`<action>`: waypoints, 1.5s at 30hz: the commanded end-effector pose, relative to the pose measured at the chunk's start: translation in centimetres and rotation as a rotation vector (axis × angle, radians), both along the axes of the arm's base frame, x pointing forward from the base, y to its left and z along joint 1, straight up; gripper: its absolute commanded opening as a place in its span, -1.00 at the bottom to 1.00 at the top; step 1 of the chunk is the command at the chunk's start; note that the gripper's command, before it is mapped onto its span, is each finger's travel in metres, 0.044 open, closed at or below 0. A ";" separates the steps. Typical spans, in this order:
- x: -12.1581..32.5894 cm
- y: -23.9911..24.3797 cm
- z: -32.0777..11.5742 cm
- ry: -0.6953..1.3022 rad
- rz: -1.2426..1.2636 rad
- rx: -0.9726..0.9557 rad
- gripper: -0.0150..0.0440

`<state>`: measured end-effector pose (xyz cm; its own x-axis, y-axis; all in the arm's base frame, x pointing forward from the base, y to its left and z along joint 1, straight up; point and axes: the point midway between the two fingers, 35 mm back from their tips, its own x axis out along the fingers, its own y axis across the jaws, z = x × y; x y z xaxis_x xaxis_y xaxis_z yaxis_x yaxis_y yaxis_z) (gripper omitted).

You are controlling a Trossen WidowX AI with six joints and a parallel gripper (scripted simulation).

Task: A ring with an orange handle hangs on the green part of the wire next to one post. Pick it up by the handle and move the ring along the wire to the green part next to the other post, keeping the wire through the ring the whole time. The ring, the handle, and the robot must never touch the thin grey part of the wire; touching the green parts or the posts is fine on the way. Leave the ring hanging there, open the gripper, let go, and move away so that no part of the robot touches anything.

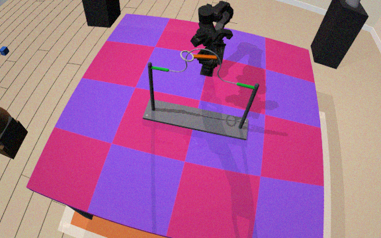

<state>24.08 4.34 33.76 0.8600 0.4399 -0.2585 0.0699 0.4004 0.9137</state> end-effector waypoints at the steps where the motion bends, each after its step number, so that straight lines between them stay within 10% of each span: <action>1: 0.0 -0.1 0.2 -0.008 -0.002 -0.052 -1.00; 45: 0.1 -1.7 -1.8 0.005 -0.027 -0.630 -1.00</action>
